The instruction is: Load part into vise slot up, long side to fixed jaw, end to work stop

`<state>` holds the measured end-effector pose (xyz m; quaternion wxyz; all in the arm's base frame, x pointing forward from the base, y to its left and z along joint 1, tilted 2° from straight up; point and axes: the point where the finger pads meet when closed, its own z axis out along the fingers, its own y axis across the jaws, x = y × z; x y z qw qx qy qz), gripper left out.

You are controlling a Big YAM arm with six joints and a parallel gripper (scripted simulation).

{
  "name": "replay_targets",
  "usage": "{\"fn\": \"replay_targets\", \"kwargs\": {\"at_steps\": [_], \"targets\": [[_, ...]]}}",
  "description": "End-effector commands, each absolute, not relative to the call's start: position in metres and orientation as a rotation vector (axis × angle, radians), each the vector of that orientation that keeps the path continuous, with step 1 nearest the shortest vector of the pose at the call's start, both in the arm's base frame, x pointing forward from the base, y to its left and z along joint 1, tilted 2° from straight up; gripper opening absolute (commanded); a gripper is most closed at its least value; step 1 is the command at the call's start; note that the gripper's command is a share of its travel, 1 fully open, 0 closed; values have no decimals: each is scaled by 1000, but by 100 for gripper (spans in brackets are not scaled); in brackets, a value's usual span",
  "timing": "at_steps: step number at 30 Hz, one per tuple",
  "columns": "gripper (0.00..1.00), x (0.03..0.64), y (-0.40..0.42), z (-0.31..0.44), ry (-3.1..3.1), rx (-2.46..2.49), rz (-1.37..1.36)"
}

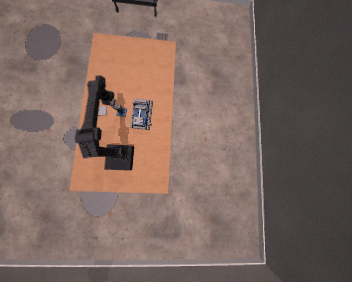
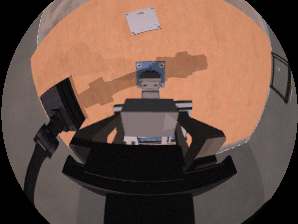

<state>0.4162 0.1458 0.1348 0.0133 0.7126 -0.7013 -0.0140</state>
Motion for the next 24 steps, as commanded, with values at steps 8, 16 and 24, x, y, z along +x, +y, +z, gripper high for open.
{"fn": "replay_targets", "kwargs": {"at_steps": [8, 16, 24], "targets": [[0, 425, 140, 154, -2198, 2278, -3], [0, 430, 141, 160, -2204, 2291, 9], [0, 430, 141, 160, -2205, 2290, 8]]}}
